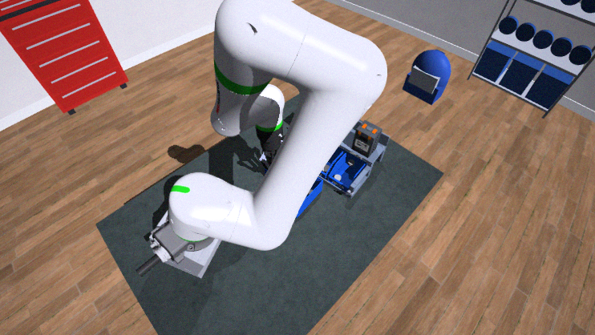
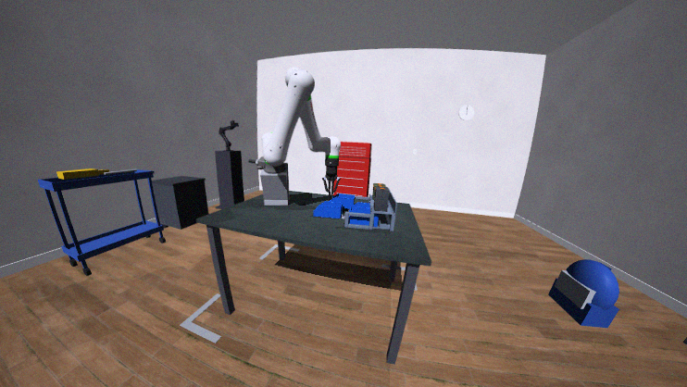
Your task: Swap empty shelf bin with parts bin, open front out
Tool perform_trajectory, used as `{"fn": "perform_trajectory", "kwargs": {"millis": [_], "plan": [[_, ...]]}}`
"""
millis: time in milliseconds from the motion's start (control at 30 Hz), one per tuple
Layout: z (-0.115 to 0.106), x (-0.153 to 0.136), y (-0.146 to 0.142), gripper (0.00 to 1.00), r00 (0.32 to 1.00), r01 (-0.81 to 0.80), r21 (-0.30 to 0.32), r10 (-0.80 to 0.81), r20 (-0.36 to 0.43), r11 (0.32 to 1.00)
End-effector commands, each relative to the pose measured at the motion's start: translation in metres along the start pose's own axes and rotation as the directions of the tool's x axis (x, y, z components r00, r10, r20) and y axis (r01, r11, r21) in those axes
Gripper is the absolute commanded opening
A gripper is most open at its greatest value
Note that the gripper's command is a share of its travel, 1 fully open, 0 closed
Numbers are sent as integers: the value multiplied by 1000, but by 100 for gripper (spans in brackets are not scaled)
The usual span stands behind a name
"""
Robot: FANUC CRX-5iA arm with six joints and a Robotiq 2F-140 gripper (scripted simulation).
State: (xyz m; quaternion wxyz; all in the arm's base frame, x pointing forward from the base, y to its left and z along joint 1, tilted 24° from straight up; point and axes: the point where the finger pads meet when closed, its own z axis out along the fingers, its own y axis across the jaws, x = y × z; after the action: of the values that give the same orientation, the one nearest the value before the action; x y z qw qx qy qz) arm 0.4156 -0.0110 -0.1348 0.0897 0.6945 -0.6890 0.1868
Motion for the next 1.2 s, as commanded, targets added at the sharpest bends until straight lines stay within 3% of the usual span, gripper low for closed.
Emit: {"fn": "perform_trajectory", "kwargs": {"millis": [0,1167], "plan": [[0,0,1,10,1000,0,1,0,1,1000],[0,0,7,10,1000,0,1,0,1,1000]]}}
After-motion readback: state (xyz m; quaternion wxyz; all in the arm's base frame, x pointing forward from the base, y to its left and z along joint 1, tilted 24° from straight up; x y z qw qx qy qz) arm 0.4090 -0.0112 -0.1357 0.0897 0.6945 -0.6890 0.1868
